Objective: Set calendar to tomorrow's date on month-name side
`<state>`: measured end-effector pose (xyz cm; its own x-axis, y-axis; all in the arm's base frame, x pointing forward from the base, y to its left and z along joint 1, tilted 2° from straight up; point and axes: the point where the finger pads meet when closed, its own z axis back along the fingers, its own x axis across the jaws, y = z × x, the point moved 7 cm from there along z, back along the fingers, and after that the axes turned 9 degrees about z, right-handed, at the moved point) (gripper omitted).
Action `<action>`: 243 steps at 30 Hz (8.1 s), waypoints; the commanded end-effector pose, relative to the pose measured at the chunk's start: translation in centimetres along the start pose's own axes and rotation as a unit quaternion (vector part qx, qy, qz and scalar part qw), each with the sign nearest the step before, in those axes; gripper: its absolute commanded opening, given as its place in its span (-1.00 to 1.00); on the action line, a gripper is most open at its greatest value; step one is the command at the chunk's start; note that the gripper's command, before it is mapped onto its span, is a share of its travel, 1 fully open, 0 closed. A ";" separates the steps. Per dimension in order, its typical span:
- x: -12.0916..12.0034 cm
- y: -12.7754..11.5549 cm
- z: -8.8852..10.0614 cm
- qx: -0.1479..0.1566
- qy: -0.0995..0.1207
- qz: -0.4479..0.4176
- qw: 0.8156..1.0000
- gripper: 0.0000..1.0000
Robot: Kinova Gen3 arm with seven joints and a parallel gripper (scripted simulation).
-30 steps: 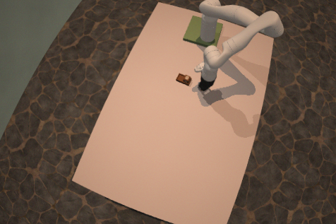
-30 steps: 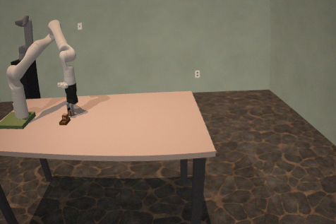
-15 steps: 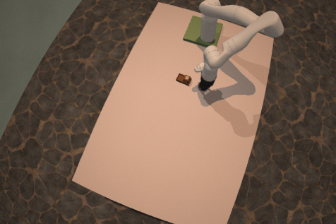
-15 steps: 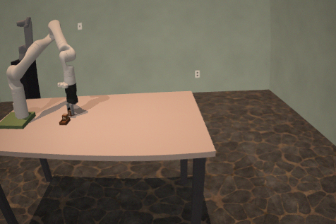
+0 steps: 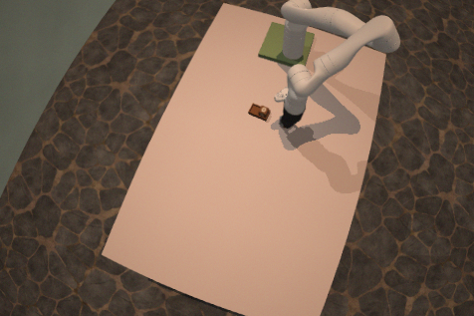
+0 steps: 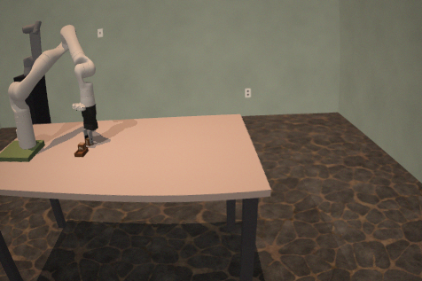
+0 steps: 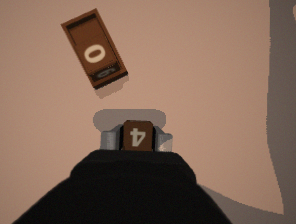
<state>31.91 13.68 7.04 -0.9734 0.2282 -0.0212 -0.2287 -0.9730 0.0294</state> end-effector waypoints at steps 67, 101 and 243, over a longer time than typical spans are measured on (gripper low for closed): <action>0.0 0.0 9.0 -0.001 0.000 0.000 1.000 0.80; 0.1 0.1 9.0 0.000 0.000 -0.034 0.999 1.00; 0.0 0.0 4.0 -0.001 0.000 -0.692 0.722 0.80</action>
<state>31.85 13.91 11.17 0.1840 0.9826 -0.0259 -0.9828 0.1835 -0.0214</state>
